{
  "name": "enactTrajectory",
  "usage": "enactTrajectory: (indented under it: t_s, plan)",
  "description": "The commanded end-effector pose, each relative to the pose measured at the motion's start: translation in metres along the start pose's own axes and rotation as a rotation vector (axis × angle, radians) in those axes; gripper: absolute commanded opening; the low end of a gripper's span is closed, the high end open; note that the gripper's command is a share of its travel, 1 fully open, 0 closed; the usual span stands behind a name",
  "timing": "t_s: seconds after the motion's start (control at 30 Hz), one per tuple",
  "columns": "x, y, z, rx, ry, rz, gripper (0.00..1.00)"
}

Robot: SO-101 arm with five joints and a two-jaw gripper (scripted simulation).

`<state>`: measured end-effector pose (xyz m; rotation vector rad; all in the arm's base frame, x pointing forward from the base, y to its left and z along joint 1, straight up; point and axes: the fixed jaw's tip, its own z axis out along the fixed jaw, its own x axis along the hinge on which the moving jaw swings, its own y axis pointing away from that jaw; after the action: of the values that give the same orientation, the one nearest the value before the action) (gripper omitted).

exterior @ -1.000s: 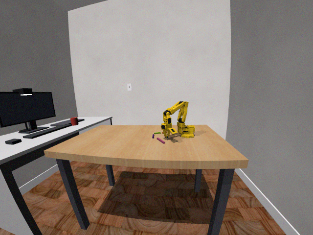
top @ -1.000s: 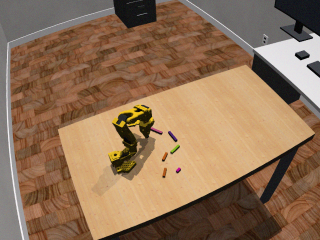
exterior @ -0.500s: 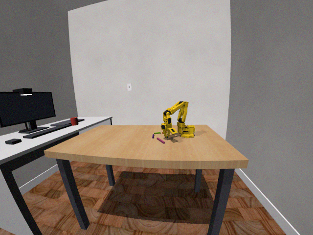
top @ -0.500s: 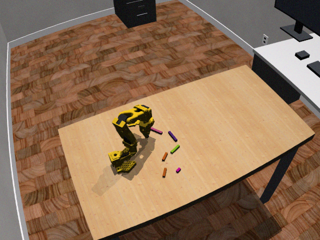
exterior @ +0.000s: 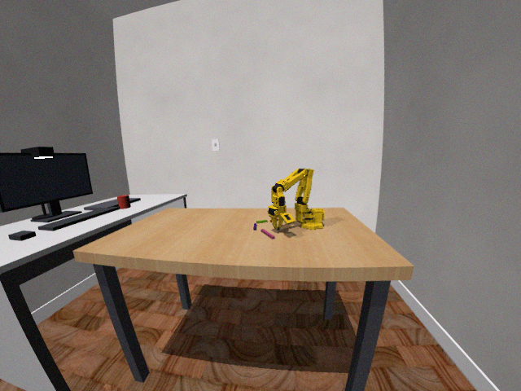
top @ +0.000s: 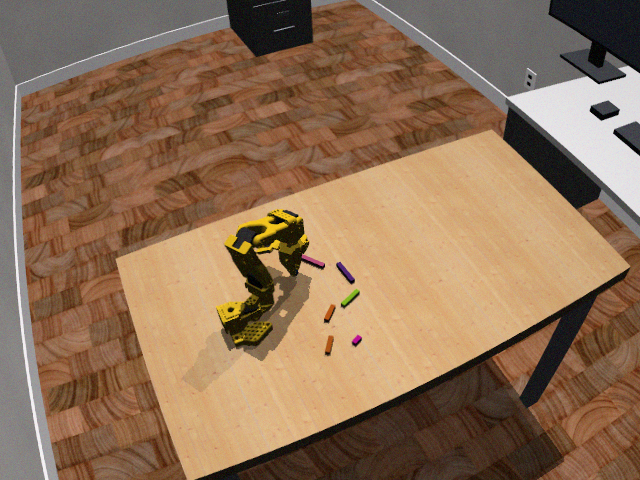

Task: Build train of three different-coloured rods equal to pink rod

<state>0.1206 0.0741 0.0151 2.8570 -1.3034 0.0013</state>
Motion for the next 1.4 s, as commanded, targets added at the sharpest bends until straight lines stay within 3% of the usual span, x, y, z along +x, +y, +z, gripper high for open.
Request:
enactTrajectory:
  t_s: [0.0, 1.37]
  plan:
    - [0.0004, -0.0103, -0.0058, 0.06, 0.007, 0.0, 0.0]
    - [0.0003, -0.0094, 0.001, 0.056, 0.007, 0.0, 0.01]
